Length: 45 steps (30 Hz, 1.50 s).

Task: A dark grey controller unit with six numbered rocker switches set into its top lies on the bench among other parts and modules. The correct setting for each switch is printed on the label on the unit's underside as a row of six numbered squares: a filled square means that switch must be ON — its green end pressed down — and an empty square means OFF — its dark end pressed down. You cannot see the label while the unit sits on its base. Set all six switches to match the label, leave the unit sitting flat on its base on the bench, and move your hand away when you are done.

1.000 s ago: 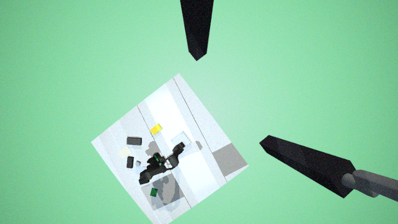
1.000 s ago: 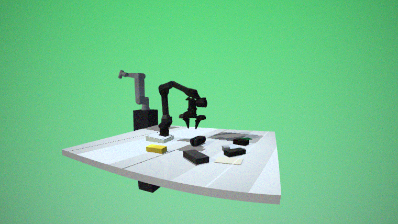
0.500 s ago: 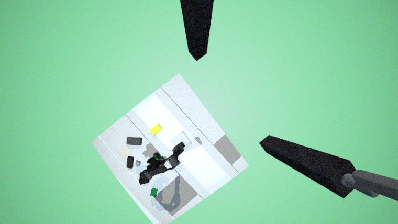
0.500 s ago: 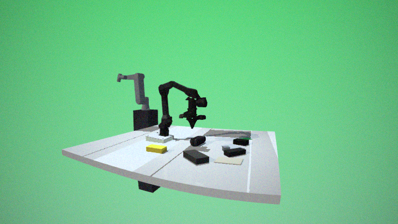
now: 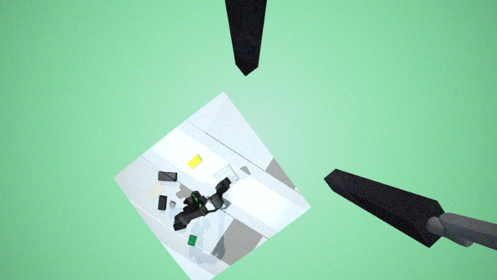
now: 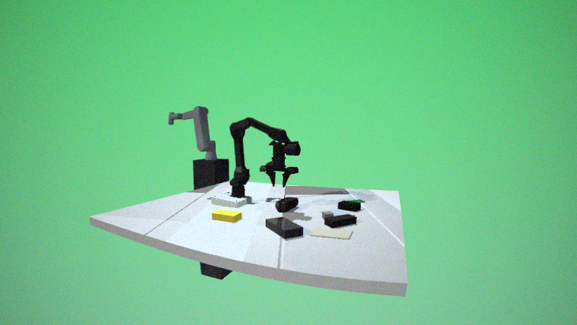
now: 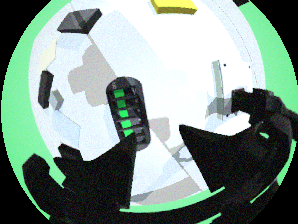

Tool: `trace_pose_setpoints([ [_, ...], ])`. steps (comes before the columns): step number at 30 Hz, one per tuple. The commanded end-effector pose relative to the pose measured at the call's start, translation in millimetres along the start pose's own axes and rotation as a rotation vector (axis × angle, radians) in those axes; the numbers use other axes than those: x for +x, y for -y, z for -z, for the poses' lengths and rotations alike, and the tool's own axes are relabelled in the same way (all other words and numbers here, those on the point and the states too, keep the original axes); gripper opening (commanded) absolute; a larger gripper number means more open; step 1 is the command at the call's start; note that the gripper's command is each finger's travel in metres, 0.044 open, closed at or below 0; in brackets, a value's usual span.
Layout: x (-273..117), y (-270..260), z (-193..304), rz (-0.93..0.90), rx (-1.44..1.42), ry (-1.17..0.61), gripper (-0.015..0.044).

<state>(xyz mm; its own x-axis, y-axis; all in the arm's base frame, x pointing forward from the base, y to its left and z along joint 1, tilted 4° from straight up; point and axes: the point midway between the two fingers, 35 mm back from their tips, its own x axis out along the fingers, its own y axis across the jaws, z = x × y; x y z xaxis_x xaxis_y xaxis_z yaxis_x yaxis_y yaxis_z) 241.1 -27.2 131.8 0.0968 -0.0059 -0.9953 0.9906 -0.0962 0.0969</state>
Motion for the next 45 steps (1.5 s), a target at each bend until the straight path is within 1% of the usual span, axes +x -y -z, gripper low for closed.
trace_pose_setpoints([
  [1, 0, 0, 0, 0.001, 0.0, 0.0, 0.0368],
  [4, 0, 0, 0, 0.001, 0.0, 0.0, 0.044],
  [6, 0, 0, 0, 0.001, 0.0, 0.0, 0.044],
  [15, 5, -38, -13, 0.091, 0.0, 0.008, 0.0204],
  [23, 22, -76, -31, 0.188, 0.0, 0.009, 0.0],
  [31, 48, -105, -49, 0.278, -0.001, 0.002, 0.0],
  [37, 50, -106, -50, 0.28, -0.001, 0.002, 0.0],
  [45, 63, -107, -50, 0.279, -0.001, 0.002, 0.0],
])
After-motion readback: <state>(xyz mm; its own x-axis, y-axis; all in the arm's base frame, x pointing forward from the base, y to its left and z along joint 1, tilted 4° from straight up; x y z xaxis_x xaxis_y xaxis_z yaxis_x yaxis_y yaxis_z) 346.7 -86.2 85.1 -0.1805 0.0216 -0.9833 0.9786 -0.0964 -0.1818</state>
